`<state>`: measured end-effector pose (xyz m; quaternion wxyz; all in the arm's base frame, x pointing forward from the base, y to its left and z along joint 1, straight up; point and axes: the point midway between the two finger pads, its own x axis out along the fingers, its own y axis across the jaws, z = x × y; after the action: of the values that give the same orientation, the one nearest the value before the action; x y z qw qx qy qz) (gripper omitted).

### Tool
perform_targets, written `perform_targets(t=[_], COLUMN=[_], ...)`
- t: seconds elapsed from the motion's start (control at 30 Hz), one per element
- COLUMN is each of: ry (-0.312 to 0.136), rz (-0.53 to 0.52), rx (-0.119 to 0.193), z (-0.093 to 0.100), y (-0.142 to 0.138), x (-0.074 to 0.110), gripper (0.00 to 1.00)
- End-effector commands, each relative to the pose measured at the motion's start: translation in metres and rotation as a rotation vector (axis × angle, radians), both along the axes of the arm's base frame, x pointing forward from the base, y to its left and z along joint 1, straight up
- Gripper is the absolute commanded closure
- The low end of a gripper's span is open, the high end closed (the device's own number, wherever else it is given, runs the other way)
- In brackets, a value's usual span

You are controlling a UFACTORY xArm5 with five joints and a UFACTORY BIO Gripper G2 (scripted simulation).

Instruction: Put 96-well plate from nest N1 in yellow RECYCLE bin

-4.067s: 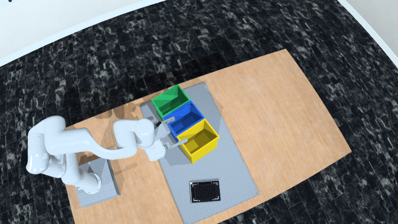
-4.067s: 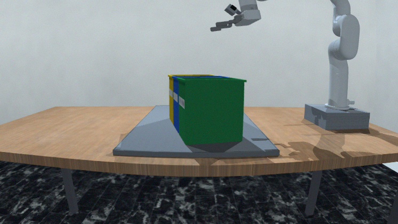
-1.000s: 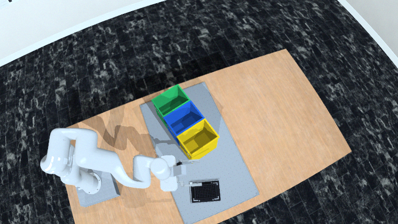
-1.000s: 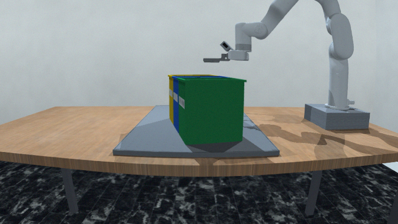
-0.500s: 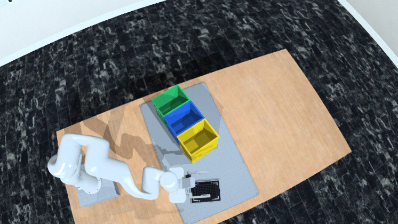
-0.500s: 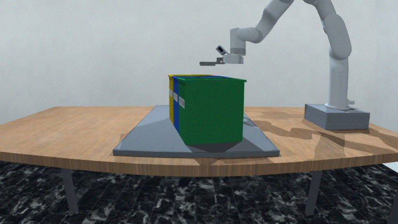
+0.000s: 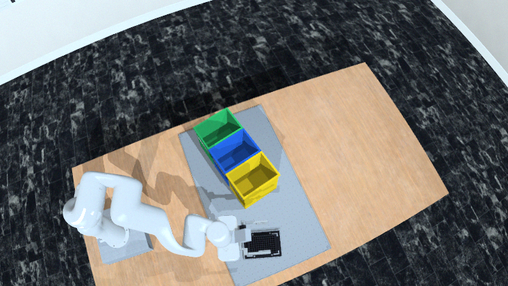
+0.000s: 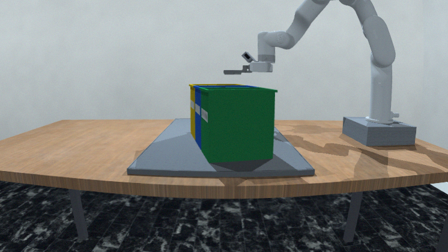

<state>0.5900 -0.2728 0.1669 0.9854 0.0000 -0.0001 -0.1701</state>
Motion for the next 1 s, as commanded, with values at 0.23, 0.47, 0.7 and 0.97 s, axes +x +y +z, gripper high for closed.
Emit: perform_targets(t=[0.23, 0.47, 0.7, 0.97], ry=[-0.006, -0.005, -0.005, -0.005], rz=[0.000, 0.000, 0.000, 0.000], rx=[0.002, 0.002, 0.002, 0.002], z=[-0.008, -0.020, -0.028, -0.041], y=[-0.001, -0.001, 0.000, 0.000], x=[0.001, 0.001, 0.001, 0.001], gripper=[0.63, 0.63, 0.63, 0.63])
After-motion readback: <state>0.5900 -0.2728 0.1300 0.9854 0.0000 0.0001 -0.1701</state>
